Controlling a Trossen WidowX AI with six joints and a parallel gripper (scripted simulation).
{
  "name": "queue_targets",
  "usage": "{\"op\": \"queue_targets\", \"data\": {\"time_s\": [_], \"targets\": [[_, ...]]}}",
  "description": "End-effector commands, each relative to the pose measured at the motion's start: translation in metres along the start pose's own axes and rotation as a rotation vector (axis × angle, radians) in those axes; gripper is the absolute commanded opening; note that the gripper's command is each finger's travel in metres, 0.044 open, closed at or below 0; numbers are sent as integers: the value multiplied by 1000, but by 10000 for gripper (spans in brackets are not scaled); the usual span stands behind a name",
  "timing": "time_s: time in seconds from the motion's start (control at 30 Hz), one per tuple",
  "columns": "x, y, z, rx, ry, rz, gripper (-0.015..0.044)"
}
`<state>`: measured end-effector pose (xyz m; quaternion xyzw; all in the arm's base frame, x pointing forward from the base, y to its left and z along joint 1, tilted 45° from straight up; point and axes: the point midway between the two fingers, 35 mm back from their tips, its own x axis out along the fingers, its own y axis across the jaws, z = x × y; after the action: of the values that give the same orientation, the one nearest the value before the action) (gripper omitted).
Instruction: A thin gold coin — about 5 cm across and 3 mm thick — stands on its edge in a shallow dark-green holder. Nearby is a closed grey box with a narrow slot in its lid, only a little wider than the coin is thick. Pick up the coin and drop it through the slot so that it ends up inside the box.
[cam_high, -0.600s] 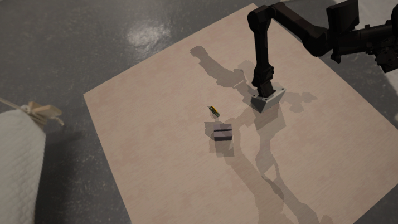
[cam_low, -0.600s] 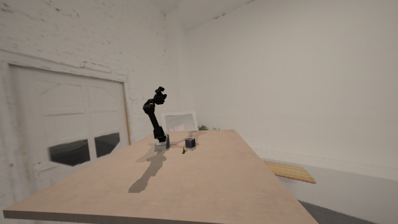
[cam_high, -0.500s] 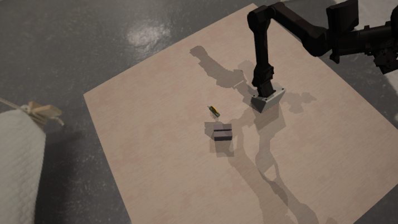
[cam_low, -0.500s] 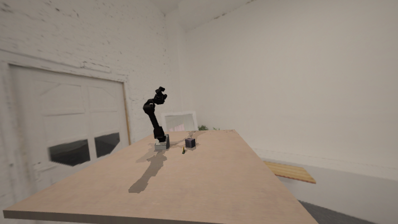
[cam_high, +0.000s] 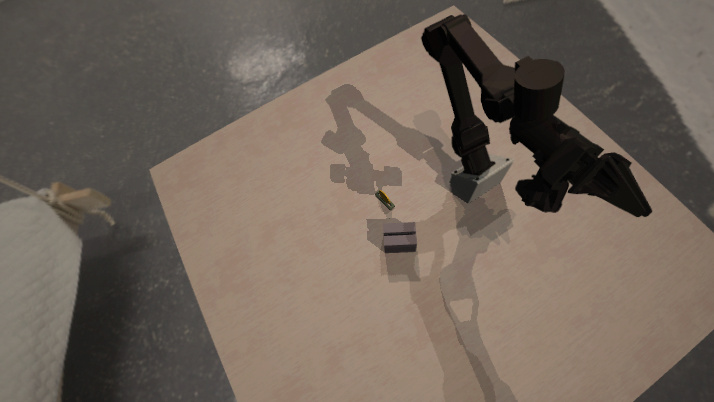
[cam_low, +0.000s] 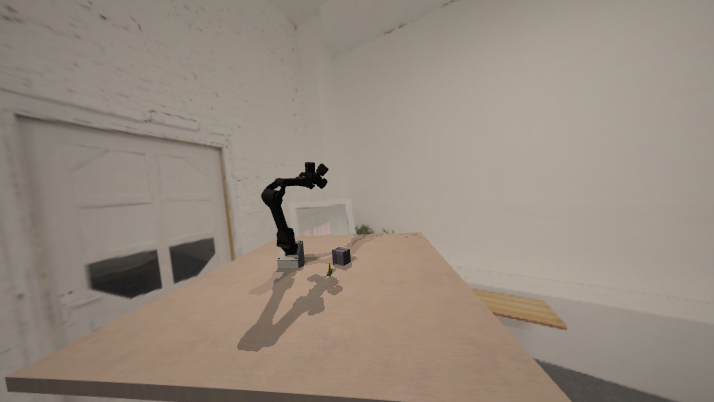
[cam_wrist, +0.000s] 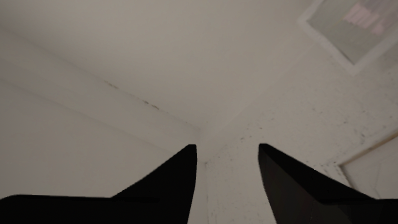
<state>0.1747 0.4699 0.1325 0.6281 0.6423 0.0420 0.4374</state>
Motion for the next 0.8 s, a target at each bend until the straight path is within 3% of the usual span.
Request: {"op": "queue_targets", "data": {"time_s": [0.0,0.33,0.57,0.77], "targets": [[-15,14,53,24,-180,12,161],[-106,28,203,93,-721,-55,161],[-200,12,280,176,-1087,-191,161],[-290,-15,318,255,-1357,-376,161]]}}
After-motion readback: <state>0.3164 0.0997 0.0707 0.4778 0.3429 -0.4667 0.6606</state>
